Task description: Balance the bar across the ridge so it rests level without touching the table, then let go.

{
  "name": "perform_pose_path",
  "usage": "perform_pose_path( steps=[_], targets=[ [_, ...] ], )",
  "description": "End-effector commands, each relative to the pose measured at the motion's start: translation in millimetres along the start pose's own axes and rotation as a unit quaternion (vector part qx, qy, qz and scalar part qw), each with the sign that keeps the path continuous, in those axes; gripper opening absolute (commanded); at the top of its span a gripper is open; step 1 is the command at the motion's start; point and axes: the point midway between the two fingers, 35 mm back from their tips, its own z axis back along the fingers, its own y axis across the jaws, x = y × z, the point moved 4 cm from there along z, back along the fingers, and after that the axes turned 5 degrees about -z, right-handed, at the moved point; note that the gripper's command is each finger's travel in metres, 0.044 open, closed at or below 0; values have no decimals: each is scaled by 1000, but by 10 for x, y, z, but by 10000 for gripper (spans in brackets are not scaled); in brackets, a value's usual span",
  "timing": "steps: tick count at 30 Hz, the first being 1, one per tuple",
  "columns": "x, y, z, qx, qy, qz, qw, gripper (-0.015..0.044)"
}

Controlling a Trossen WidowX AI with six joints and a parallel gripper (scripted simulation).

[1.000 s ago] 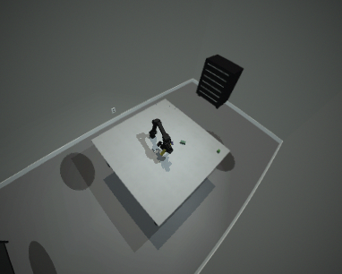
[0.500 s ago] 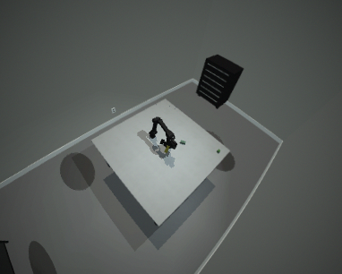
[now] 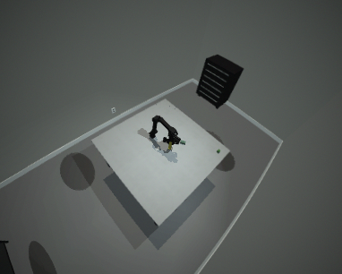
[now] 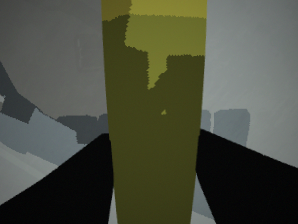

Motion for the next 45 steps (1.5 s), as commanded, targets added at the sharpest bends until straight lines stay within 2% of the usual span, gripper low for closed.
perform_pose_path(
  steps=[1,16,45],
  targets=[
    [142,-38,1,-3,0,33,999,0],
    [673,-184,-19,-4,-2,145,989,0],
    [698,-217,-433,-4,-3,148,989,0]
  ],
)
